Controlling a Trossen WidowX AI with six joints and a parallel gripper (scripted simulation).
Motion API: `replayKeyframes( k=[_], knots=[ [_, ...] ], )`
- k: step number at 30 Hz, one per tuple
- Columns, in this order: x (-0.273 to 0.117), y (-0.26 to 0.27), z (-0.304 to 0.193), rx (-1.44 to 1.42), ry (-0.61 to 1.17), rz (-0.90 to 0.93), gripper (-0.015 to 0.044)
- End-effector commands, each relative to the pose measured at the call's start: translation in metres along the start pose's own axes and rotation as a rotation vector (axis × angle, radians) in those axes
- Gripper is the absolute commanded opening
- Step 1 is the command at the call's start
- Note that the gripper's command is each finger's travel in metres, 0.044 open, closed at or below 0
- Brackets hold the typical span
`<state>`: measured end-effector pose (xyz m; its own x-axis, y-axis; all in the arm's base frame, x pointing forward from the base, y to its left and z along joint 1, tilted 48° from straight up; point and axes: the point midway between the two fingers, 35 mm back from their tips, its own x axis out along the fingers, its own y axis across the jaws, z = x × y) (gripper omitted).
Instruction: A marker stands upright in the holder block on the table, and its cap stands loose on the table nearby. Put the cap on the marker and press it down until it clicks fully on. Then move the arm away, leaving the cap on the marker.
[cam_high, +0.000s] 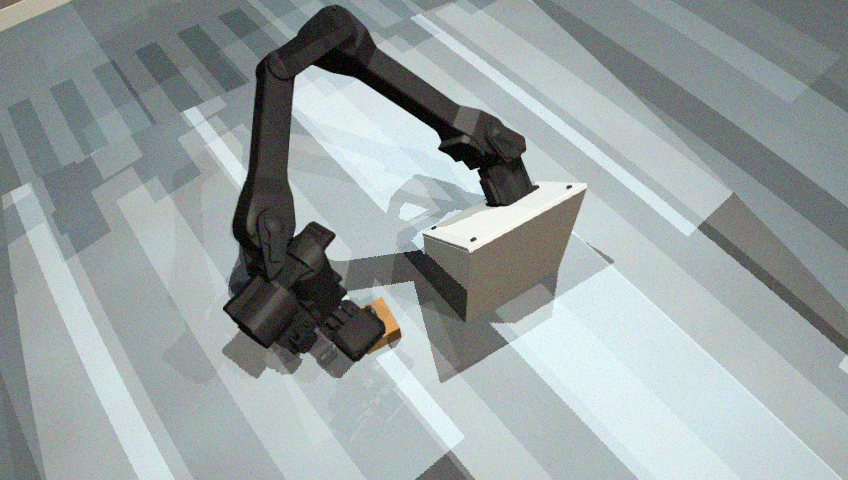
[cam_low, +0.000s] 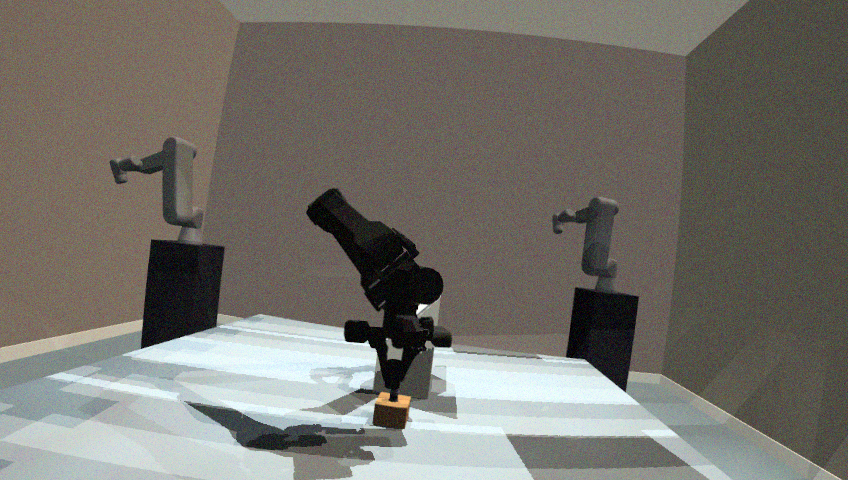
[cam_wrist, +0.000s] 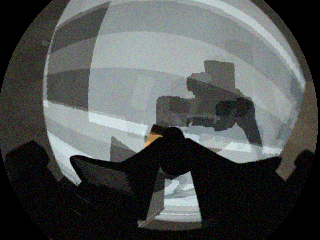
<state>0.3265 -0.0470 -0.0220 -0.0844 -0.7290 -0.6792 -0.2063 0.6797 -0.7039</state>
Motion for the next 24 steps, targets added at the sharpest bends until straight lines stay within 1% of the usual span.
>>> replayKeyframes(
  k=[1, 14, 24],
  knots=[
    [-0.007, 0.005, -0.012, -0.002, 0.002, 0.003, 0.0],
    [-0.026, 0.019, -0.053, -0.002, 0.006, -0.001, 0.0],
    [-0.02, 0.019, -0.055, -0.002, 0.006, -0.002, 0.0]
  ],
)
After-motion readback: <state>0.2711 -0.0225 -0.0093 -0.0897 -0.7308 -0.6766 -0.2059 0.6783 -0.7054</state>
